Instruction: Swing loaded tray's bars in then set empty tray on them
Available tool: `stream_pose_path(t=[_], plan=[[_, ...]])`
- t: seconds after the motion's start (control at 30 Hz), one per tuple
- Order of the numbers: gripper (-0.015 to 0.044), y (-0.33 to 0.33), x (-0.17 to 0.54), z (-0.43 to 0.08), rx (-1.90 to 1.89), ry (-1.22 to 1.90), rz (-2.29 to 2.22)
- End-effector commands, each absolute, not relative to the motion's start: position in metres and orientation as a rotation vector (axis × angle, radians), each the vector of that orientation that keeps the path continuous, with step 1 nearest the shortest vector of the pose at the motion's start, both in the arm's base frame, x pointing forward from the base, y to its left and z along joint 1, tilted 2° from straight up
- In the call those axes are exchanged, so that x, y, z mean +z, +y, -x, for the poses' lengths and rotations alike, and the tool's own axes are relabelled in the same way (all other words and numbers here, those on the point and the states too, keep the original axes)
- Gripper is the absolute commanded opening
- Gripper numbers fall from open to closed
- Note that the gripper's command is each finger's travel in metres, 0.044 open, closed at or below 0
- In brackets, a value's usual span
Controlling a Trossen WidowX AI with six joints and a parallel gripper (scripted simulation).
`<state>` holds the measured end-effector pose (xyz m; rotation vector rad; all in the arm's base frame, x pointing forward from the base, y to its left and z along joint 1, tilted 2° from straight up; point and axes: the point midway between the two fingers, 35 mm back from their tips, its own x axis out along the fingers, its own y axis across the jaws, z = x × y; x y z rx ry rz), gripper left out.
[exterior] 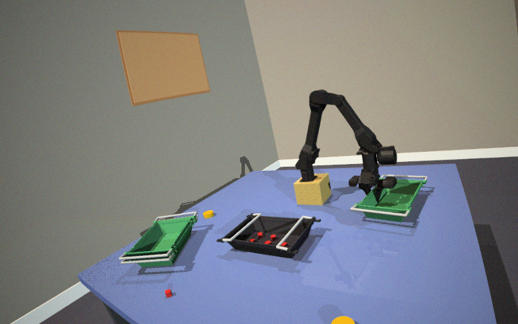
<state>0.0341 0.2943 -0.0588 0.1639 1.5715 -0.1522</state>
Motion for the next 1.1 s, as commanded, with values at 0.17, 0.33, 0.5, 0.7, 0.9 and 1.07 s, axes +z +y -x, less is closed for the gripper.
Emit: stream_pose_path(t=[0.17, 0.33, 0.5, 0.7, 0.9, 1.07], plan=[[0.0080, 0.291, -0.059, -0.033, -0.165, 1.573, -0.158], [0.0047, 0.291, -0.059, -0.033, -0.165, 1.573, -0.158], [0.0013, 0.291, -0.059, -0.033, -0.165, 1.573, -0.158], [0.0000, 0.294, -0.034, -0.034, -0.165, 1.573, -0.159], [0.0000, 0.294, 0.005, -0.034, -0.165, 1.573, -0.159], [0.0000, 0.292, 0.021, -0.034, -0.165, 1.573, -0.159]])
